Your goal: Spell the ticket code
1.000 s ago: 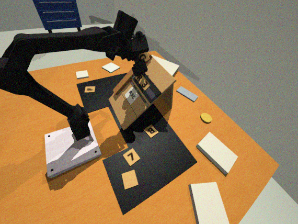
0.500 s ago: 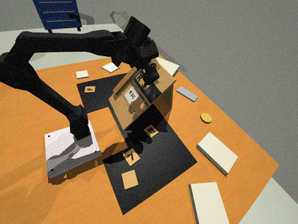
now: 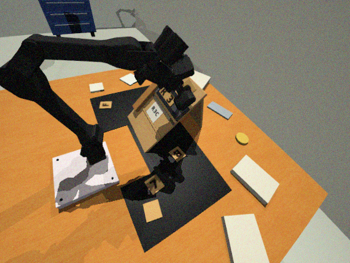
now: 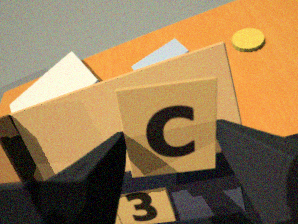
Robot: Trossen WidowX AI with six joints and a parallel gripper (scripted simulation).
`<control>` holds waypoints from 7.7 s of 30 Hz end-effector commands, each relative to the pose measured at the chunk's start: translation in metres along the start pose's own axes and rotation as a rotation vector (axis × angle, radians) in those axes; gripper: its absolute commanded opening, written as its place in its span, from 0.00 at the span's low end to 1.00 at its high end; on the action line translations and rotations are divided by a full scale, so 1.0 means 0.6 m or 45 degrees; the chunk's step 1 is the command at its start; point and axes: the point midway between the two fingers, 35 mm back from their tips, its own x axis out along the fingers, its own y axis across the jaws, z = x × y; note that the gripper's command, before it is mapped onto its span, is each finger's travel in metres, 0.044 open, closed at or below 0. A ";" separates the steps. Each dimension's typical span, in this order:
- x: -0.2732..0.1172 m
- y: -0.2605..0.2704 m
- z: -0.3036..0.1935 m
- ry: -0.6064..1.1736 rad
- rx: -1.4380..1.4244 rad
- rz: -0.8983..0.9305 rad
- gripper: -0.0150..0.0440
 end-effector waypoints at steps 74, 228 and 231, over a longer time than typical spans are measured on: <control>0.003 -0.239 -0.080 0.161 -0.256 -0.189 0.25; 0.024 -0.115 -0.108 0.159 -0.249 -0.183 0.25; 0.024 -0.112 -0.108 0.159 -0.248 -0.183 0.25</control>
